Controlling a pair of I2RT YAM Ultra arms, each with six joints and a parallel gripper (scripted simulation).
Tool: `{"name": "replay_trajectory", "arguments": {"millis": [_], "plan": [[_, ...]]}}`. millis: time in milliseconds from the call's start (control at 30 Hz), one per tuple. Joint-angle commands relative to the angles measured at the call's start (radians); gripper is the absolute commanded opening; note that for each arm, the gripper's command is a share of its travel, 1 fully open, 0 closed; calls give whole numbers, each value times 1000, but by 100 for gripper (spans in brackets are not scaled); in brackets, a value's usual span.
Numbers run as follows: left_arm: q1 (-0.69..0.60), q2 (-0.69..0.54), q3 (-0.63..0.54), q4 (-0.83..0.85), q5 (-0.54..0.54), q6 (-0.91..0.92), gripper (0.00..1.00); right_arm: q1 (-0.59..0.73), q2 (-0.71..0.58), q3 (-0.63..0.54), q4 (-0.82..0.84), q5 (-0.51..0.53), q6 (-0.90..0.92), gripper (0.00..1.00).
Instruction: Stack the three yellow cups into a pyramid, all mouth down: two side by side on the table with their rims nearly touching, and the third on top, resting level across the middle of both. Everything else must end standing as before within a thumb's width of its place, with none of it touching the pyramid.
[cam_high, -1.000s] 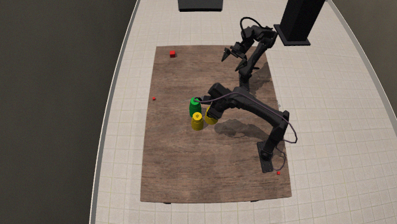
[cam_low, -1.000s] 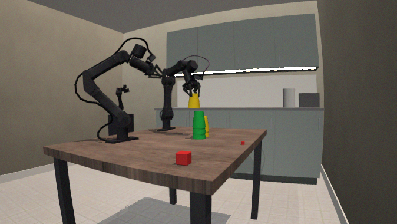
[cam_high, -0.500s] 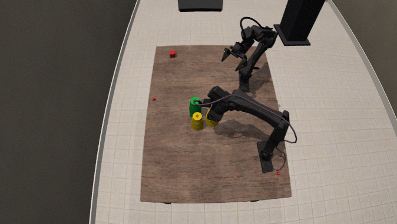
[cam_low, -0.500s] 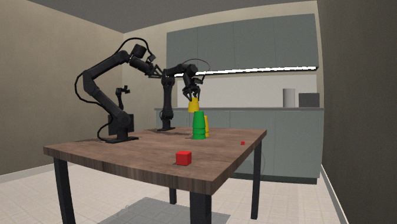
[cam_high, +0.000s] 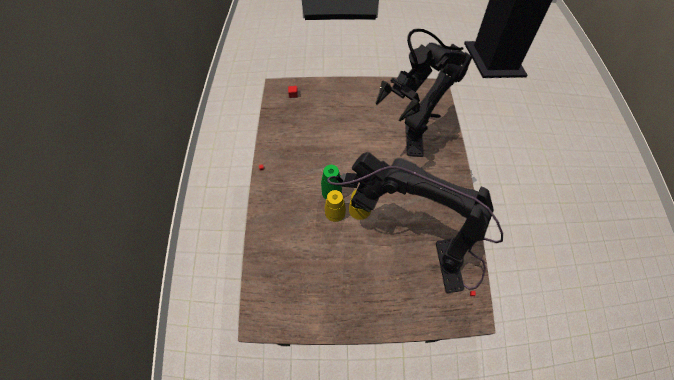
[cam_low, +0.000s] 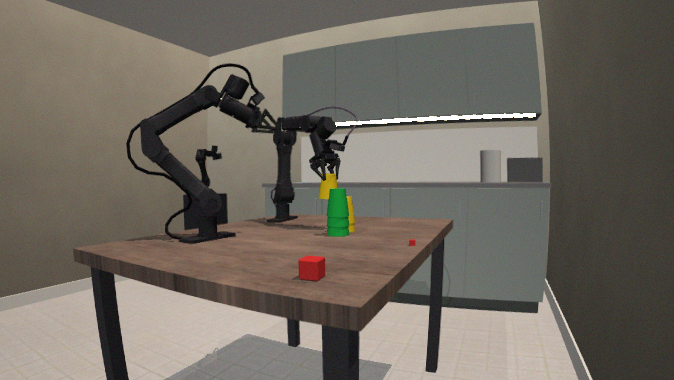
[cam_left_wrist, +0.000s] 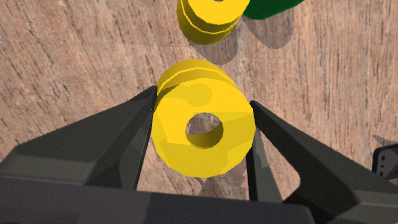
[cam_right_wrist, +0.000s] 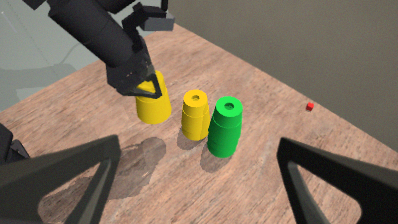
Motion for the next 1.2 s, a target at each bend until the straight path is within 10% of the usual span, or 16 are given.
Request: {"name": "replay_trajectory", "arguments": {"millis": [0, 1167], "plan": [[6, -38, -28, 75, -1, 3, 0, 7, -15, -4, -1, 4, 6, 100], [10, -12, -278, 343, 1, 8, 0, 7, -15, -4, -1, 4, 6, 100]]}}
